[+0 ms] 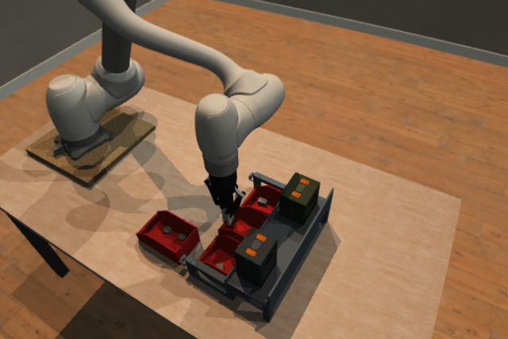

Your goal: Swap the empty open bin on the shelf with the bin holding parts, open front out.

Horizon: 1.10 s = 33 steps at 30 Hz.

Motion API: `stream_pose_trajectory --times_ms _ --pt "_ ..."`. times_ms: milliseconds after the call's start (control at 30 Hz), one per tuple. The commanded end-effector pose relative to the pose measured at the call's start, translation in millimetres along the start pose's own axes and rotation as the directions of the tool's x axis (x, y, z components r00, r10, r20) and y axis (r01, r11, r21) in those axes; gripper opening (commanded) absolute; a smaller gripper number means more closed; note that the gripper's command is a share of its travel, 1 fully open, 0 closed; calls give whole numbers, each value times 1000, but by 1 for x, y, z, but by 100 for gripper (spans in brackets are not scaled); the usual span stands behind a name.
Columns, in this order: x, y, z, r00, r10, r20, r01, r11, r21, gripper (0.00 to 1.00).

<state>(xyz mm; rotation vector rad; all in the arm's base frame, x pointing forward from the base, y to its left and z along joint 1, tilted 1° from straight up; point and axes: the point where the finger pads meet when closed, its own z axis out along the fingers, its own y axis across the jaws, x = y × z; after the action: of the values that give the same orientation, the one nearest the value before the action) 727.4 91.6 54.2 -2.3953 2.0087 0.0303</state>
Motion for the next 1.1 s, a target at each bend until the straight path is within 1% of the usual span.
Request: stream_pose_trajectory --times_ms 0,667,1067 --pt "0 0 0 1000 0 0 0 1000 0 10" --pt "0 3 0 1000 0 0 0 1000 0 10" --pt "0 16 0 1000 0 0 0 1000 0 10"
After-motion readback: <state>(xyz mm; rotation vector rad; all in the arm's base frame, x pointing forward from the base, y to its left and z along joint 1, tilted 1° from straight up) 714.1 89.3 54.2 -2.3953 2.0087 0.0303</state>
